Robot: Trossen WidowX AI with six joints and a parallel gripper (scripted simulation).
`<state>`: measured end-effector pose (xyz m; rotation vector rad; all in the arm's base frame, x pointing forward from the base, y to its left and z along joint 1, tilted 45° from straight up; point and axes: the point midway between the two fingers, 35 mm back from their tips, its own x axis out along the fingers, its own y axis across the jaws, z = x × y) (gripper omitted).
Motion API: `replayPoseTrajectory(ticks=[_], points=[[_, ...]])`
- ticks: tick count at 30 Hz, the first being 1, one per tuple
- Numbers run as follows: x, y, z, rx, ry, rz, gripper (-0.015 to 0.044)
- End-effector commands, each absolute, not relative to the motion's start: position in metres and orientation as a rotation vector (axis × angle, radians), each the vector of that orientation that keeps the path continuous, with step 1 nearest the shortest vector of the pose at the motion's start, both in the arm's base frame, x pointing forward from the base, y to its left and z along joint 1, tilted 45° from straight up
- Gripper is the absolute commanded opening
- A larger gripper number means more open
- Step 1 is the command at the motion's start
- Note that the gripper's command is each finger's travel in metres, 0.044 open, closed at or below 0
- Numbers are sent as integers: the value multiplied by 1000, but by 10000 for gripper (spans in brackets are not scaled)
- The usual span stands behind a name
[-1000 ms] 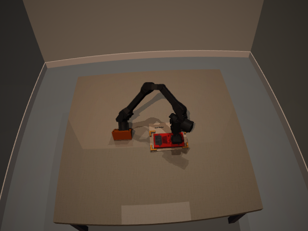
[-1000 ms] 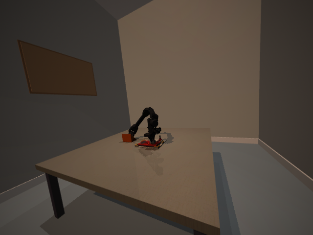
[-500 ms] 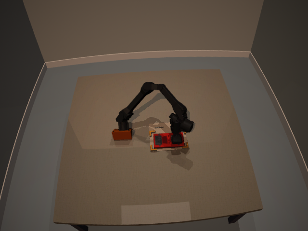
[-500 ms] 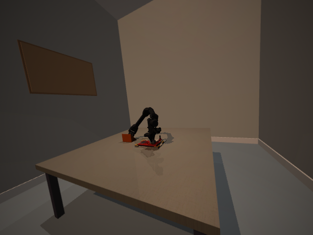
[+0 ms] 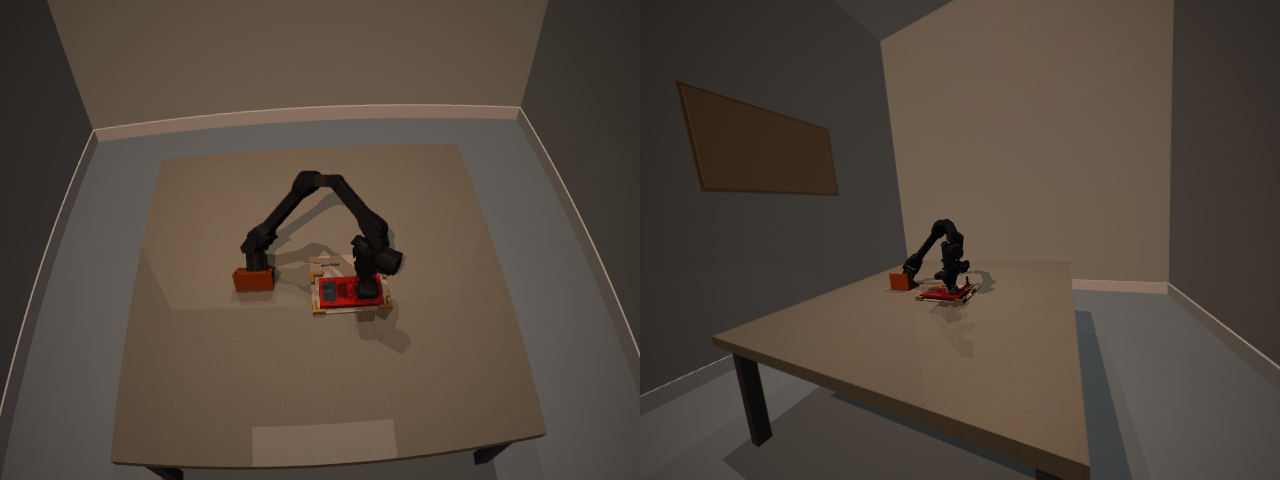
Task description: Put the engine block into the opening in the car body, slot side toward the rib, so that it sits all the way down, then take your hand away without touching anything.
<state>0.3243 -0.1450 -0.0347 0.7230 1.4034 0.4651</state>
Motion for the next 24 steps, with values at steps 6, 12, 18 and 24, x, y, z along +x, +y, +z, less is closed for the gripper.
replayPoseTrajectory(ticks=[6,12,18,24], points=[[324,-144,-35,725,1404,466,158],[324,-145,-35,723,1403,465,237],[324,-145,-35,723,1403,465,395],[324,-145,-35,723,1403,465,440]])
